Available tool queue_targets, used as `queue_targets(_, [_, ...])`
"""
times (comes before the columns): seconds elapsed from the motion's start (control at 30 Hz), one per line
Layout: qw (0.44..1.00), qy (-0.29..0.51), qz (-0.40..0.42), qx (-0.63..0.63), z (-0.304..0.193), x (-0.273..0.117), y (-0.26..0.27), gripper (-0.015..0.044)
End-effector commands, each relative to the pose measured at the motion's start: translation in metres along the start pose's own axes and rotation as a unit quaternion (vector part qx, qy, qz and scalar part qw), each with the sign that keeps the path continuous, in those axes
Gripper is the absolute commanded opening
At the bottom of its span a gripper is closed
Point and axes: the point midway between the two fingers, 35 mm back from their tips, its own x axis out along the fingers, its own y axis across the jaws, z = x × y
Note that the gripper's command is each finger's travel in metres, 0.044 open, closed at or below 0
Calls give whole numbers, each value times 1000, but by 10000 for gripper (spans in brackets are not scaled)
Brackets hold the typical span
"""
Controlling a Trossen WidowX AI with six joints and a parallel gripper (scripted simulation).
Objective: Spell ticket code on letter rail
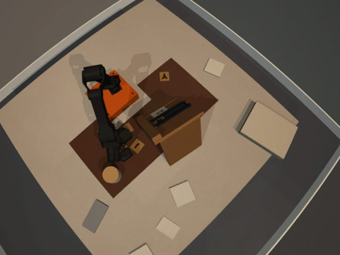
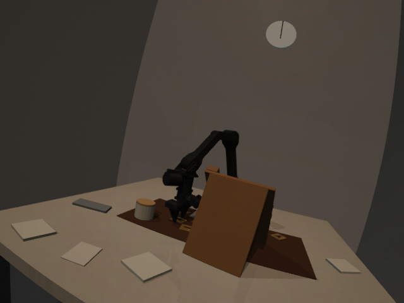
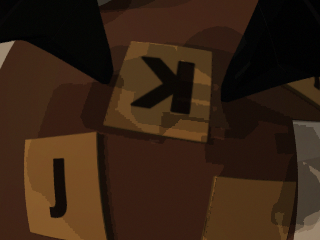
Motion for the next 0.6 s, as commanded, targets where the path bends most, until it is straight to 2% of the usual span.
queue_targets(0.0, [1000, -1, -2, -1, 0, 0, -1, 313])
queue_targets(0.4, [1000, -1, -2, -1, 0, 0, 0, 233])
queue_targets(0.57, [1000, -1, -2, -1, 0, -4, 1, 102])
